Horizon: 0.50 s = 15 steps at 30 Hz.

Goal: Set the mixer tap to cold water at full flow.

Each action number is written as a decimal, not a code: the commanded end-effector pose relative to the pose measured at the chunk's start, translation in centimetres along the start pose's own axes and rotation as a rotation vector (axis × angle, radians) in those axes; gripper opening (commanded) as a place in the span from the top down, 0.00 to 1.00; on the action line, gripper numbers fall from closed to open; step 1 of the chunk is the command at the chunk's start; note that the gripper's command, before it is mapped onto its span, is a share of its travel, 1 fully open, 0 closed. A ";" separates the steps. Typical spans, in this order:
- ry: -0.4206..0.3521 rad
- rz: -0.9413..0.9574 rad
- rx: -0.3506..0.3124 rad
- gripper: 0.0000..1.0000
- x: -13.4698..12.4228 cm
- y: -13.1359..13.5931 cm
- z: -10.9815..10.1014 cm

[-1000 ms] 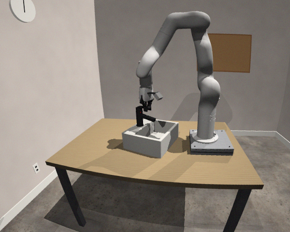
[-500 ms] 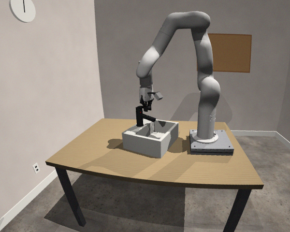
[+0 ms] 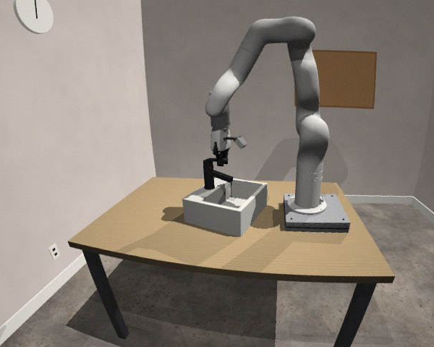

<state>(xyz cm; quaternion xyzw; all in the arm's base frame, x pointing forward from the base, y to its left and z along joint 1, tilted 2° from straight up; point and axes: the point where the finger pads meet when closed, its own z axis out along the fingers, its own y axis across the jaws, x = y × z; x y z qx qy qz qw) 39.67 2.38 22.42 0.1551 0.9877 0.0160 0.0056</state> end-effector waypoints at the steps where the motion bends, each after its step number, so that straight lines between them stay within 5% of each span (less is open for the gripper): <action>1: 0.000 -0.113 -0.006 1.00 -0.1 -0.9 -0.1; 15: -0.002 -0.469 -0.006 1.00 -0.9 -3.6 0.0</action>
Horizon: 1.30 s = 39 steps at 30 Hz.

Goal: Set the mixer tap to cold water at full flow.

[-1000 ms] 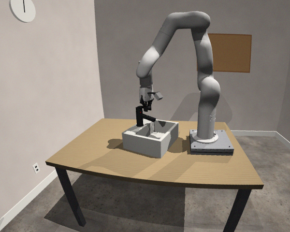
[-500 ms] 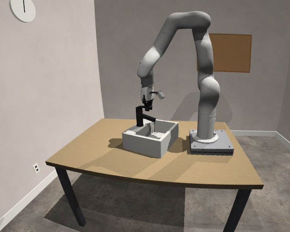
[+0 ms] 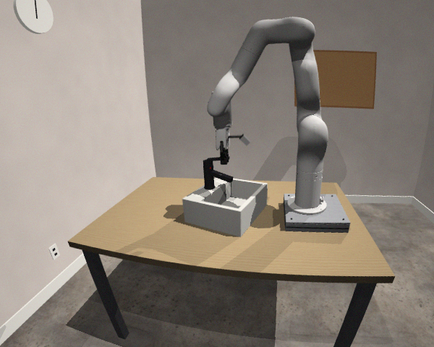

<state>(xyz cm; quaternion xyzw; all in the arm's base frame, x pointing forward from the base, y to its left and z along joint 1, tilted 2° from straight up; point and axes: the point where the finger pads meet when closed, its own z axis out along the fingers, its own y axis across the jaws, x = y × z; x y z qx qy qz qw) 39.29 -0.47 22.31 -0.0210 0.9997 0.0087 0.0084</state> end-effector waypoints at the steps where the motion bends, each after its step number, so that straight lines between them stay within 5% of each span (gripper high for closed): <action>1: -0.004 -0.144 -0.018 1.00 -0.2 -1.1 0.0; 18: -0.006 -0.433 -0.017 1.00 -0.8 -3.4 0.0; 38: -0.006 -0.460 -0.017 1.00 -0.9 -3.6 0.0; 39: -0.006 -0.460 -0.017 0.32 -0.9 -3.6 0.0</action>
